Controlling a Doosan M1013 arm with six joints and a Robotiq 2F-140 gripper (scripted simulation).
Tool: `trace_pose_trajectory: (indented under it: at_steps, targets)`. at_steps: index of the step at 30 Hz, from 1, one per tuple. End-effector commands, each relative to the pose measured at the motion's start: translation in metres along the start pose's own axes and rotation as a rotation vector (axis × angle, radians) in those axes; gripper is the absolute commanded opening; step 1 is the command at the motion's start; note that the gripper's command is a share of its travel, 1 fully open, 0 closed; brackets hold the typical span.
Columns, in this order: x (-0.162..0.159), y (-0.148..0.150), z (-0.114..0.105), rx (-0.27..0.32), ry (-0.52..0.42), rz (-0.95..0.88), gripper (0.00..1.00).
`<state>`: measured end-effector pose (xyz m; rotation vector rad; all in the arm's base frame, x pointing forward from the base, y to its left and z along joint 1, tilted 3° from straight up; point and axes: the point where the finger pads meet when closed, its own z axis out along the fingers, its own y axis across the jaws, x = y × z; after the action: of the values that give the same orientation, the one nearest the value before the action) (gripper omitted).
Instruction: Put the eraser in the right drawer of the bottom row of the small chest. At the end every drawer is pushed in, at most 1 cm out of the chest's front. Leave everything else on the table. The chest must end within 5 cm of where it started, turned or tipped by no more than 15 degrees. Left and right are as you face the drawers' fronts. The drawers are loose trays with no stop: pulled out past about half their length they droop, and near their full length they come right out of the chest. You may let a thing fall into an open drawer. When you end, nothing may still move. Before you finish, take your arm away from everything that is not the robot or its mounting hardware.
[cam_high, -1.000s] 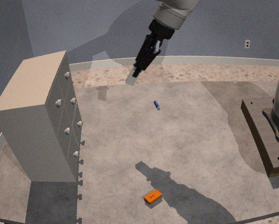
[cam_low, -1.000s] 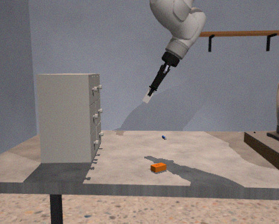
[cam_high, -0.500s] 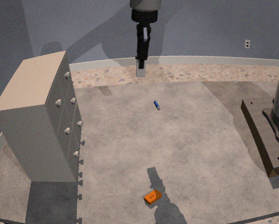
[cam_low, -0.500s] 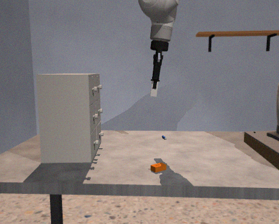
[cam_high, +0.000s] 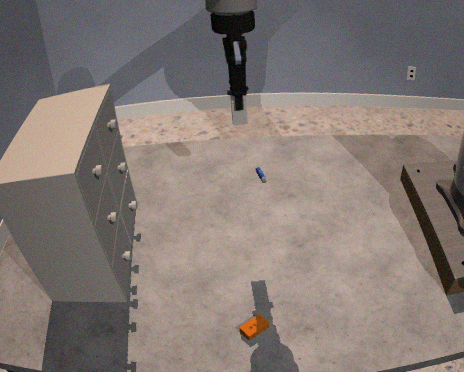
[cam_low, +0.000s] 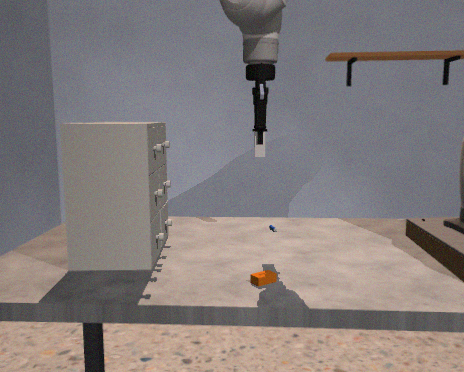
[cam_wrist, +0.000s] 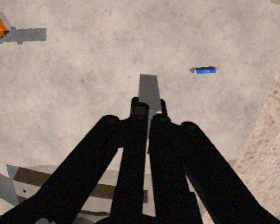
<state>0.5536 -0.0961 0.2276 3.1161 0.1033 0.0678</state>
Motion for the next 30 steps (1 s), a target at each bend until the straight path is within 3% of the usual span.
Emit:
trace_pose_trajectory:
  at_steps: [1, 15, 16, 30]
  targets:
    - [-0.0002, 0.0000, -0.0003, 0.000, -0.002, 0.000, 0.00]
    - [-0.0003, 0.0000, -0.0004, 0.000, -0.004, 0.000, 0.00]
    - [-0.0003, 0.0000, -0.0004, 0.000, -0.004, 0.000, 1.00]
    - [-0.0003, 0.0000, -0.0004, 0.000, -0.004, 0.000, 1.00]
